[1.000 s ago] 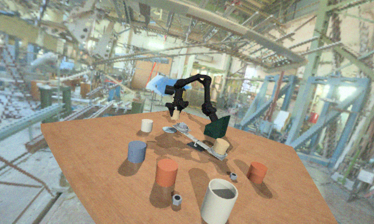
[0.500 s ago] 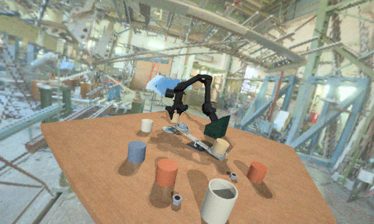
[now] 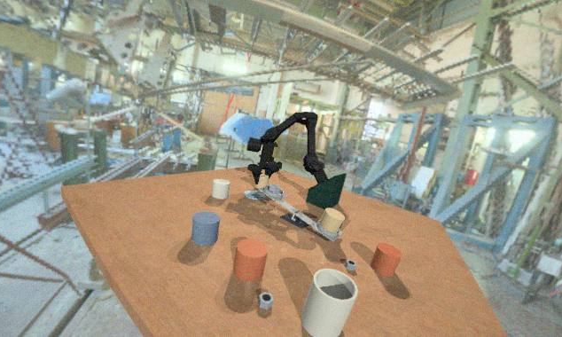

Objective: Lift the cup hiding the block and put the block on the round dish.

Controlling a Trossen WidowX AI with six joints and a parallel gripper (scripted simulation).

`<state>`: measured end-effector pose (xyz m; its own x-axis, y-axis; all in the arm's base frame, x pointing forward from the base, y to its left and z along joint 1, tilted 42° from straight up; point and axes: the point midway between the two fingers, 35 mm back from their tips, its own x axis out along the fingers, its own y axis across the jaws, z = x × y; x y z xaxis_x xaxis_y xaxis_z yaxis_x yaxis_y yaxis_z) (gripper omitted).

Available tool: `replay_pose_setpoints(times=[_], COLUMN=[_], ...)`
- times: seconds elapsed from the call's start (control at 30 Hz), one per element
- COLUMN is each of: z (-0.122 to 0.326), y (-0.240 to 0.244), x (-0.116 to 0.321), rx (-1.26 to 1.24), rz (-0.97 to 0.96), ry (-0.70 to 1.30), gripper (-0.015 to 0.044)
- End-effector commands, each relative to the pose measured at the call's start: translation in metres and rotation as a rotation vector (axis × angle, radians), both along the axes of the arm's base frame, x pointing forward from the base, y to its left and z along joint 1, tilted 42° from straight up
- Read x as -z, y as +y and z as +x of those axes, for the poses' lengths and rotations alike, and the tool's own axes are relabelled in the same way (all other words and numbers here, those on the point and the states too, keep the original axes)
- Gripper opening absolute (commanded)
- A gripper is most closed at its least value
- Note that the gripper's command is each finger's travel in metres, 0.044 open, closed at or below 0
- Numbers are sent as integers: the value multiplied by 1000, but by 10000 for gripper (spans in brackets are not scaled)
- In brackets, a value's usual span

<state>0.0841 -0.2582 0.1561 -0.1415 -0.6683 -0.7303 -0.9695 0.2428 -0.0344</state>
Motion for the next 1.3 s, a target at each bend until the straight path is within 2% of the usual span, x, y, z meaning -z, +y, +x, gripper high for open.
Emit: replay_pose_setpoints(times=[0.0,0.1,0.67,0.83,1.0,1.2,1.27], z=[-1,-2,1,7,7,31,40], y=[-4,-7,0,31,32,36,38], x=[7,11,0,-32,-33,-38,-34], rx=[-4,-4,0,-4,-4,0,5], rz=[6,6,3,9,9,0,14], ry=[1,1,1,-1,-1,-93,-99], gripper=[0,0,440,440,440,282,260])
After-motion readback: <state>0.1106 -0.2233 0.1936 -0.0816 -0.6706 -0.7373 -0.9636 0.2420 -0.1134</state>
